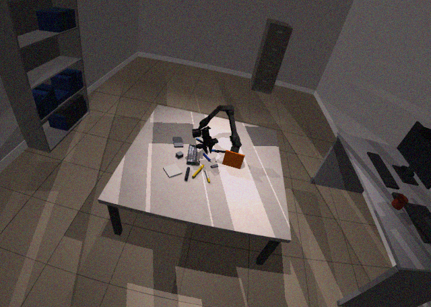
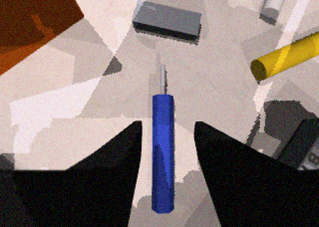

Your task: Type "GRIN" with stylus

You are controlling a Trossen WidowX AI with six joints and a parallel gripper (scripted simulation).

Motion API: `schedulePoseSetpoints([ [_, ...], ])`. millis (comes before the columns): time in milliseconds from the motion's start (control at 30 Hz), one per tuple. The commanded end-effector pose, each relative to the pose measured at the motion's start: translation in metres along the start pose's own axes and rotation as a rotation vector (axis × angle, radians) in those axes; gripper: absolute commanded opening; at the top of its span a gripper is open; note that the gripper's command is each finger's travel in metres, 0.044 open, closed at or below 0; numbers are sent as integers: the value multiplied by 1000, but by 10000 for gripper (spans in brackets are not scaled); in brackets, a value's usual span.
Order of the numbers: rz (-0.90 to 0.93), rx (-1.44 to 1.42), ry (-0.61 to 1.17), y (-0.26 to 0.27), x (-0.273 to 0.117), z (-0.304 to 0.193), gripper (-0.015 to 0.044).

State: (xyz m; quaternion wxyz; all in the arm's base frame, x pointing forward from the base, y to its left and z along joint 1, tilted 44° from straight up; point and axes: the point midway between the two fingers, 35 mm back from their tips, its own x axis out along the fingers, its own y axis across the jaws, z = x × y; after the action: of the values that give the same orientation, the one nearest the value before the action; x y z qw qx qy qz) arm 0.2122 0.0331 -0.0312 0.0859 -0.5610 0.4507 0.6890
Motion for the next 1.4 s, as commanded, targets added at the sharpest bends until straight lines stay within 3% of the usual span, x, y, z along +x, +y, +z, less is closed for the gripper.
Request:
schedulePoseSetpoints([
  [0,2,-5,2,0,4,-2,150],
  [1367,3,-5,3,0,31,-17,150],
])
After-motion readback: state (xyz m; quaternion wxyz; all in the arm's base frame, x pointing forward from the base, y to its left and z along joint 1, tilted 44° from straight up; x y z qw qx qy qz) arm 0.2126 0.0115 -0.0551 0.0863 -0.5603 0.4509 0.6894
